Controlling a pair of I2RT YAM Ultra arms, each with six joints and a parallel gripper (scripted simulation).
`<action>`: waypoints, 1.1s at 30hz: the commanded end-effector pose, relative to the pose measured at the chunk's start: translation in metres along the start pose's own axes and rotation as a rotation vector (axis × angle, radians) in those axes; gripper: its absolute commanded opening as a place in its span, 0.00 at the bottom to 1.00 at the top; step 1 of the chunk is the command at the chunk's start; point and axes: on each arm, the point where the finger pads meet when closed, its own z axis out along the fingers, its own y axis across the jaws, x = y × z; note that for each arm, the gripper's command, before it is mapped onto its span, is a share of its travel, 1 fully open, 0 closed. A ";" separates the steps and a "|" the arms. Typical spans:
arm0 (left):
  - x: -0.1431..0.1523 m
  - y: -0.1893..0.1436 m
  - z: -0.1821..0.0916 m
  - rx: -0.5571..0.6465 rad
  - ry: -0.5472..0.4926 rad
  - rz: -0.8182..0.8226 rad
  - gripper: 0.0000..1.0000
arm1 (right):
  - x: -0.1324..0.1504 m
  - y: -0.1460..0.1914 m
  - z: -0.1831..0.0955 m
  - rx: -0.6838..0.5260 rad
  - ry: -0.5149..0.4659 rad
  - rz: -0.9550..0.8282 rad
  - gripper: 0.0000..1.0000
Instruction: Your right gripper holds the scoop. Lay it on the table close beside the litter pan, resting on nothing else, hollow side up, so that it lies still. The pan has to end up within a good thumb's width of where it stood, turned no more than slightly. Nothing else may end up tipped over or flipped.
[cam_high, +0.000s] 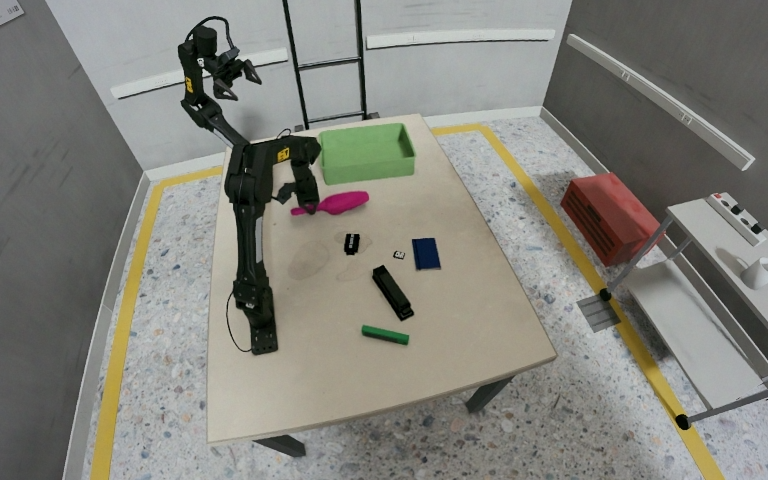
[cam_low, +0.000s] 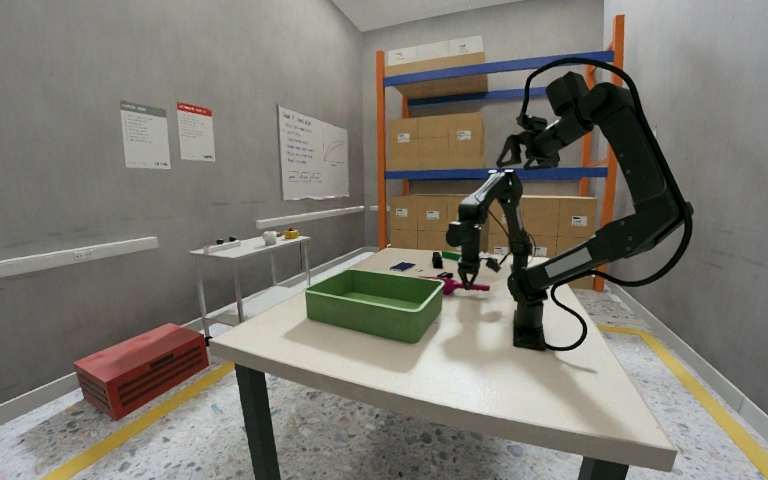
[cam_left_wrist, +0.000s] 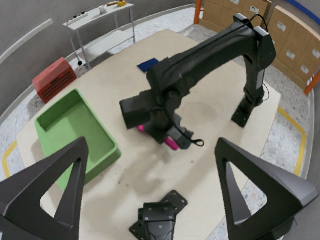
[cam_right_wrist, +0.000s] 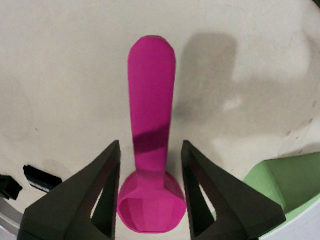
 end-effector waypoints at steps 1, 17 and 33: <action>0.006 -0.001 0.000 0.003 0.019 0.001 1.00 | 0.000 -0.005 -0.026 0.028 0.006 -0.005 0.46; 0.006 -0.001 0.000 0.003 0.019 0.001 1.00 | 0.000 -0.004 -0.048 0.021 0.003 -0.008 0.65; 0.006 -0.001 0.000 0.003 0.019 0.001 1.00 | 0.000 0.000 -0.044 0.011 -0.002 -0.003 0.65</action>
